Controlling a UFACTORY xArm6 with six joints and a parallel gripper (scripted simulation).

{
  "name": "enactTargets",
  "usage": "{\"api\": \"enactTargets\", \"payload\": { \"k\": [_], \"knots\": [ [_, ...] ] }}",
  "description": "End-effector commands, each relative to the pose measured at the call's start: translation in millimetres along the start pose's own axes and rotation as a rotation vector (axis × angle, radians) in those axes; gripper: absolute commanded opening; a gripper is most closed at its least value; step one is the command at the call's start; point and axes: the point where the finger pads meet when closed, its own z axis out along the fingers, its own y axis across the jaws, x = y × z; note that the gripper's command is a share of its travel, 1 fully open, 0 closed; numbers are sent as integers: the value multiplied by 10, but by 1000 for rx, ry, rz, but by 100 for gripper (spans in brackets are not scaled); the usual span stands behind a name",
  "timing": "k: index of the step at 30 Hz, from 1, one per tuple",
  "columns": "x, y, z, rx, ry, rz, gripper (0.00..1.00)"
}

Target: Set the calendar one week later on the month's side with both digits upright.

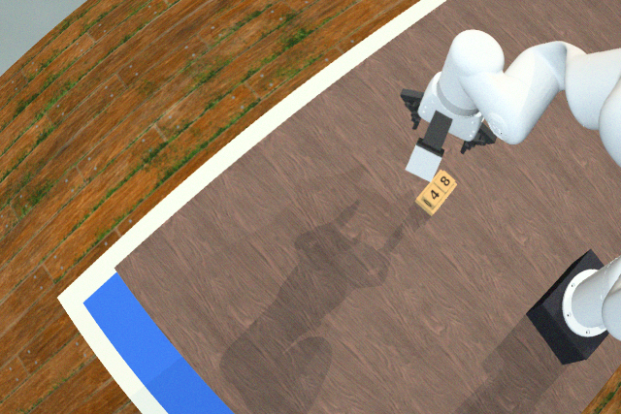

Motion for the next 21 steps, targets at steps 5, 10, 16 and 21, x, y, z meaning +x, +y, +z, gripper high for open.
{"api": "enactTargets", "payload": {
  "k": [5,10,16,21],
  "knots": [
    [41,-31,-5,-10,13,-305,100],
    [66,-56,-1,-11,12,-468,100],
    [101,-90,5,-13,11,-696,100],
    [126,-115,9,-14,10,-861,100]
  ]
}}
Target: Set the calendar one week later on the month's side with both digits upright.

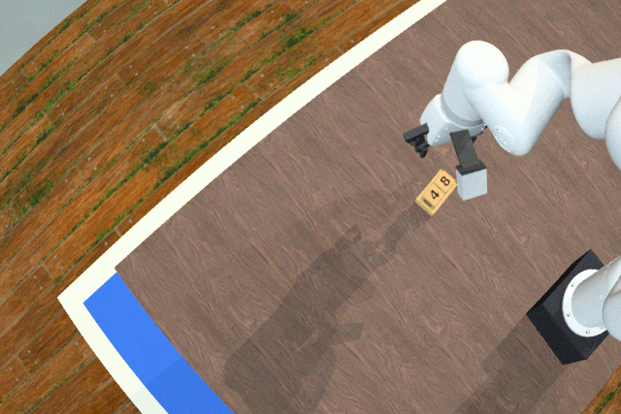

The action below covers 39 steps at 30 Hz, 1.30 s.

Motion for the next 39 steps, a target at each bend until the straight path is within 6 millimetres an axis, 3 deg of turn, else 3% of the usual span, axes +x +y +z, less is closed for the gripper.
{"api": "enactTargets", "payload": {
  "k": [1,8,10,12,24,27,29,39],
  "knots": [
    [21,4,-7,-19,6,-167,100],
    [77,0,-1,-20,4,-426,100],
    [77,0,-1,-20,4,-426,100],
    [106,-2,2,-20,2,-562,100],
    [197,-11,13,-22,-2,-986,100],
    [201,-11,14,-22,-2,-1005,100],
    [231,-15,18,-22,-4,-1147,100],
    [307,-24,27,-22,-8,-1499,100]
  ]
}}
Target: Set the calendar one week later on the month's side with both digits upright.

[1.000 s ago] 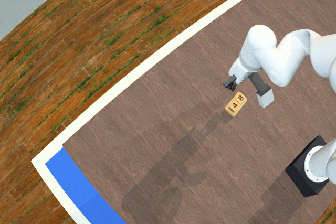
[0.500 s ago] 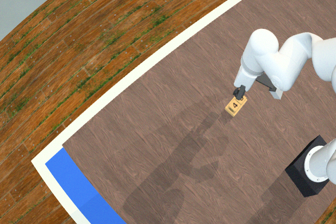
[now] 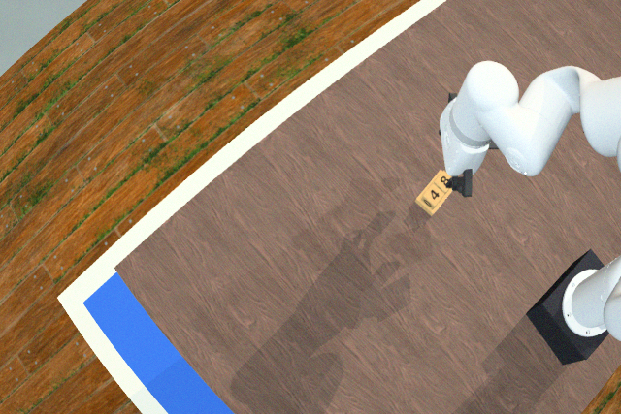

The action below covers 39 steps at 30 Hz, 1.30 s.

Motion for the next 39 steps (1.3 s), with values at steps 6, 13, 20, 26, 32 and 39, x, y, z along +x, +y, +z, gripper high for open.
{"api": "enactTargets", "payload": {
  "k": [6,13,20,26,32,39],
  "knots": [
    [9,40,-3,-12,-19,-257,100],
    [29,98,4,-10,-21,-538,100],
    [43,135,10,-8,-23,-722,100],
    [47,144,11,-7,-23,-765,100],
    [48,147,11,-7,-23,-778,100],
    [48,147,11,-7,-23,-778,47]
  ]
}}
